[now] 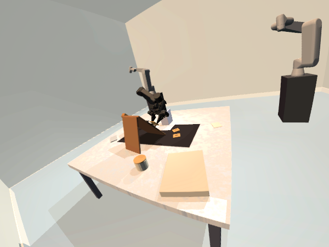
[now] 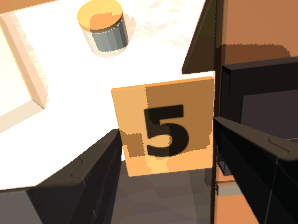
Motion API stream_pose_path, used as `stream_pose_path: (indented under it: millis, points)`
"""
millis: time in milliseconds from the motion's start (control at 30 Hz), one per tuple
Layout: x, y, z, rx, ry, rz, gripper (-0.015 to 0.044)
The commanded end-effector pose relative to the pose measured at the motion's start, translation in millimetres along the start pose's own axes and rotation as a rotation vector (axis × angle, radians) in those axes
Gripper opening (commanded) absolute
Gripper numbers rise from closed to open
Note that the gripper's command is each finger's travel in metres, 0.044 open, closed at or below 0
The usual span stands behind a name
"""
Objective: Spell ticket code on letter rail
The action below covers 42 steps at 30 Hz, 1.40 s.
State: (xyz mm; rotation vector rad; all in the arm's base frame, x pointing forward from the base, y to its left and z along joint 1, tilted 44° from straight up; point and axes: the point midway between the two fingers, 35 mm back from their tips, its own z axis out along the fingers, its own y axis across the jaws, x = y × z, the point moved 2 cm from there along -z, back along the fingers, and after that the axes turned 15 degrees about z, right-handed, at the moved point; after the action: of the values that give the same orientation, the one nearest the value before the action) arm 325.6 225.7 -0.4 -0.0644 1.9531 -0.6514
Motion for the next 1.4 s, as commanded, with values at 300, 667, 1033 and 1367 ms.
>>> stream_pose_path:
  millis: [300,667,1033,1367]
  points:
    - [-4,-7,-1,-0.006,-0.001,0.005,0.0000]
    - [-5,-12,-1,-0.006,-0.001,0.005,0.0000]
    - [-6,-18,-1,-0.006,-0.001,0.005,0.0000]
    - [-7,-23,-1,-0.006,-0.001,0.004,0.0000]
